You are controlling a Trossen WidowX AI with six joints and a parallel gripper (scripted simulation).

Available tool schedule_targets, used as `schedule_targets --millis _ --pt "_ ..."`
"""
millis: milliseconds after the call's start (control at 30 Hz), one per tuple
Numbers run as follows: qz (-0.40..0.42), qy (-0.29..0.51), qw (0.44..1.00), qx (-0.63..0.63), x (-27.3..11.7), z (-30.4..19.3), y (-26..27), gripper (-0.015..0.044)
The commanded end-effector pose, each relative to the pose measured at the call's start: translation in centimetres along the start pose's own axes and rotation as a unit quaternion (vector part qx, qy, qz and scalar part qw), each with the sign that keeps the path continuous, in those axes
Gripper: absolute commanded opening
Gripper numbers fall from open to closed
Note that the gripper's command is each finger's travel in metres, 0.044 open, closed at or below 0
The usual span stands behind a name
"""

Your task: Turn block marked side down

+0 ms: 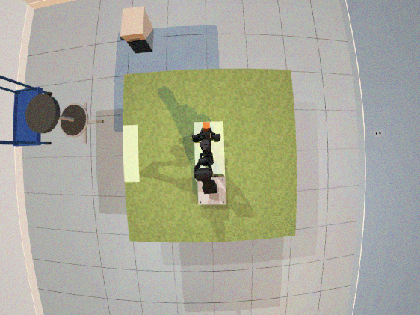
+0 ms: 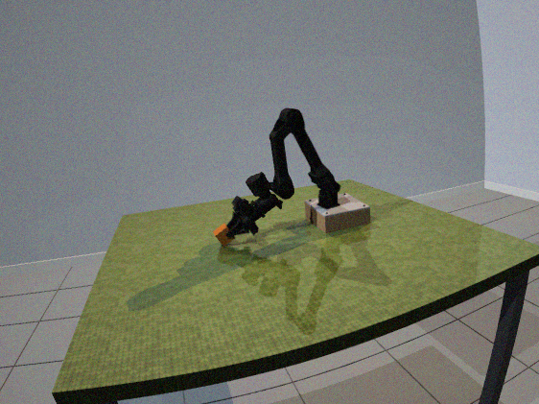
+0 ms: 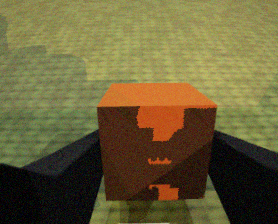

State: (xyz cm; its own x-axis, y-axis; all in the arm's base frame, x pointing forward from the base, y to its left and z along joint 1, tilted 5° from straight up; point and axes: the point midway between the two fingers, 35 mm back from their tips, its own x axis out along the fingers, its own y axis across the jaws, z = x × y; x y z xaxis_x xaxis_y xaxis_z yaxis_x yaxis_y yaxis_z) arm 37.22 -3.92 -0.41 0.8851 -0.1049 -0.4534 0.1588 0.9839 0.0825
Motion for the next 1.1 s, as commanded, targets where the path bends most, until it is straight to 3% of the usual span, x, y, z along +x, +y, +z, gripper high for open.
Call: schedule_targets --millis 0,333,1067 --pt "-0.002 -0.003 1.0 0.002 -0.02 0.1 -0.04 0.0184" --pt "-0.002 -0.003 1.0 0.002 -0.02 0.1 -0.04 0.044" --pt "-0.002 -0.003 1.0 0.002 -0.02 0.1 -0.04 0.044"
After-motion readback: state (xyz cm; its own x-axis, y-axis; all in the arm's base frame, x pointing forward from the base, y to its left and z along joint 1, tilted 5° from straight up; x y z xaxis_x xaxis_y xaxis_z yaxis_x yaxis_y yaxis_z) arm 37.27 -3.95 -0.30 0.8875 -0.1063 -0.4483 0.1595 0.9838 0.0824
